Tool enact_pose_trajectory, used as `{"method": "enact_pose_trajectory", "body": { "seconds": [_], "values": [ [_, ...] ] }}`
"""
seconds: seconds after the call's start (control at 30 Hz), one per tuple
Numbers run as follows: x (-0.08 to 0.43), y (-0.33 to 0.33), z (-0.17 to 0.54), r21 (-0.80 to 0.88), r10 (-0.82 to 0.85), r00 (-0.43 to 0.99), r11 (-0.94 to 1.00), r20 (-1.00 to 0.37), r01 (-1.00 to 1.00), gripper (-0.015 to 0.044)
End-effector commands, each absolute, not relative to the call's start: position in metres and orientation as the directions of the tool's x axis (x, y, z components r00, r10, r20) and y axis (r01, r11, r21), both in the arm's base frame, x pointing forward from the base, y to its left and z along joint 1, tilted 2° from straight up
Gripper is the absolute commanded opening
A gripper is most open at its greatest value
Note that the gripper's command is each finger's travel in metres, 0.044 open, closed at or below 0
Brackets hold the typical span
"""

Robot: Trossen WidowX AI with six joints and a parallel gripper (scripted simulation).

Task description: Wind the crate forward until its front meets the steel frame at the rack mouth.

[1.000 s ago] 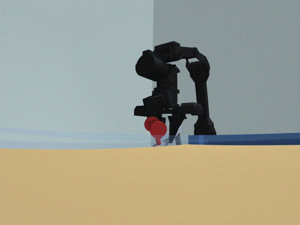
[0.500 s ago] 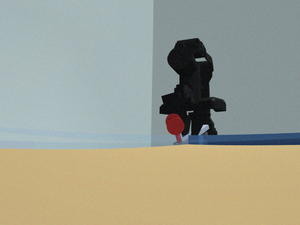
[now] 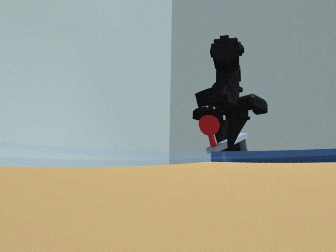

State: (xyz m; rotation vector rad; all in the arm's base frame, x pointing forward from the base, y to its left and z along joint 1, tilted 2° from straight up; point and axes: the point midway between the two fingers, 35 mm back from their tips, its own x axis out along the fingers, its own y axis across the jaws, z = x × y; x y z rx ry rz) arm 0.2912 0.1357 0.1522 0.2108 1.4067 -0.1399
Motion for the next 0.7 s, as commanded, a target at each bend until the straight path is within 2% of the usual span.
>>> {"method": "enact_pose_trajectory", "body": {
  "seconds": [0.0,0.67],
  "values": [
    [0.286,0.146,0.157,0.081,0.035,0.181,0.964,-0.983,0.254,0.0],
    [0.229,0.198,0.16,0.083,-0.046,0.198,0.8,-0.979,0.594,0.0]
  ]
}}
